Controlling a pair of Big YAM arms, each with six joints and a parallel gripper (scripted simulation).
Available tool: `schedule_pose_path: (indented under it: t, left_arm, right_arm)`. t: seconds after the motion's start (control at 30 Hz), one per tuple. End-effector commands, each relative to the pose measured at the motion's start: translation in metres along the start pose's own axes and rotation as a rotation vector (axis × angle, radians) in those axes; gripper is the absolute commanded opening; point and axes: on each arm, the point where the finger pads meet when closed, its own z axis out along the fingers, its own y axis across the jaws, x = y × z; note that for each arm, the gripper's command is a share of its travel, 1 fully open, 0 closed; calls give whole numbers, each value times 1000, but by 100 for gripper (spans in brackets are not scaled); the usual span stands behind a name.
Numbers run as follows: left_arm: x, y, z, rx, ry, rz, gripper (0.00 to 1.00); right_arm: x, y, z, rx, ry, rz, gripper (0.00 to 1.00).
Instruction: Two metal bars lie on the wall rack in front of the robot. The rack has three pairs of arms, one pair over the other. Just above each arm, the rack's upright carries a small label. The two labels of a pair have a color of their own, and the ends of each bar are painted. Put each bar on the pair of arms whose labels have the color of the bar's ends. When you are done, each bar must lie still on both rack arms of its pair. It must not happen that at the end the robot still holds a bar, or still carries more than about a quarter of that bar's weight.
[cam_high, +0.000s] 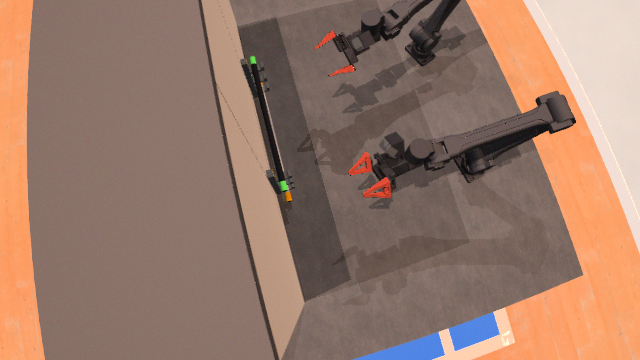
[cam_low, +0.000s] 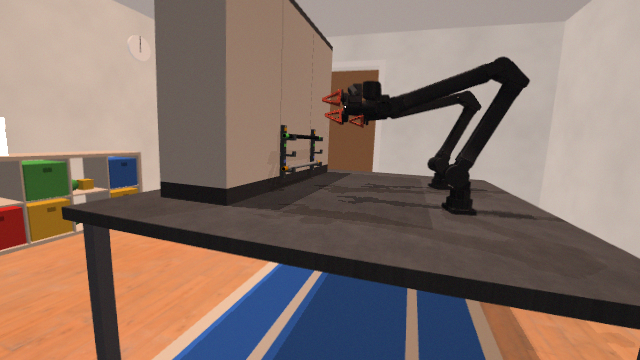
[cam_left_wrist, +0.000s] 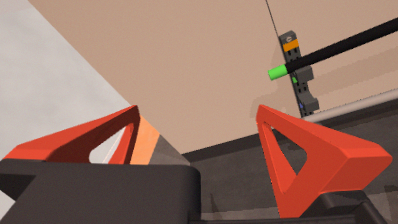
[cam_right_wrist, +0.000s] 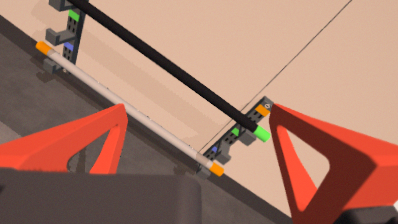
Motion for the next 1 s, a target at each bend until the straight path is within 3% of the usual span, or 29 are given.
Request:
schedule_pose_path:
  t: [0.0, 0.97]
  left_arm:
    - [-13, -3, 0, -12, -43, 59, 100]
    - [10, -87, 2, 20, -82, 431, 100]
  right_arm:
    - [-4, -14, 3, 42, -24, -61, 100]
    - [60, -2, 19, 122, 52, -426, 100]
